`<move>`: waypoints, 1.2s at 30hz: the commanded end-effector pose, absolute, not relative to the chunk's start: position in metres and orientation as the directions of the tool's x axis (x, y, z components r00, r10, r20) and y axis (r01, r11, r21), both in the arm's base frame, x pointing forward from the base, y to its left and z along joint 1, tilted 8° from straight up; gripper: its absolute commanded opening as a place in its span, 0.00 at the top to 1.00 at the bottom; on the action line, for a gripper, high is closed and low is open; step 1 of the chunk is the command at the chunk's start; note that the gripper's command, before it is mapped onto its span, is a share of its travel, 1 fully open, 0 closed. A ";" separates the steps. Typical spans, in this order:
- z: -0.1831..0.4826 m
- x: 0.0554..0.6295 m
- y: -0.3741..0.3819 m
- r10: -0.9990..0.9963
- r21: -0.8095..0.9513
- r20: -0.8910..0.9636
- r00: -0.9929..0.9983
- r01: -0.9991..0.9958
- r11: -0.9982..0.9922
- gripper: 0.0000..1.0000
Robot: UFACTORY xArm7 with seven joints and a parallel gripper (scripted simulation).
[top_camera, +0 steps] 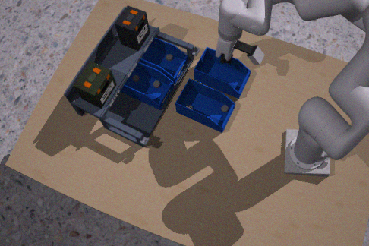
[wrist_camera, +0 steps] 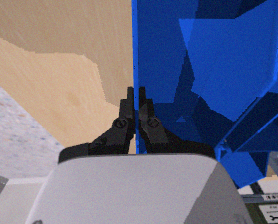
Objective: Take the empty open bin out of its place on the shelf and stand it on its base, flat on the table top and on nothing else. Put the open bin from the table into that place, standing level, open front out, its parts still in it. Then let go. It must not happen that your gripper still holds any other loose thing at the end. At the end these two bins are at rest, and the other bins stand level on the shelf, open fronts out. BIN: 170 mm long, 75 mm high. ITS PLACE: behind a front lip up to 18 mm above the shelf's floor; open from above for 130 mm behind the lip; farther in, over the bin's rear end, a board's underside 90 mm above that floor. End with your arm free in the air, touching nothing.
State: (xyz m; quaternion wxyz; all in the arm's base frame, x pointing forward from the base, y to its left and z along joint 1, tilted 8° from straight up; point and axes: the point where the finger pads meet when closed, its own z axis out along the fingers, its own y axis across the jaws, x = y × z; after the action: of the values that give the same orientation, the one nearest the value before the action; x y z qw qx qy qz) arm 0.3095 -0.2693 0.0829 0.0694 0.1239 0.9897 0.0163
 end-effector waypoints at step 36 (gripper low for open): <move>0.081 0.311 -0.270 0.247 0.047 -0.136 -0.959 0.243 0.969 0.74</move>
State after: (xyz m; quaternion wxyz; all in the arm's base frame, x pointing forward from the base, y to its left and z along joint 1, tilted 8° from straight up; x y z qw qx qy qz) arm 0.3101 -0.2694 0.0799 0.0697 0.1239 0.9897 0.0160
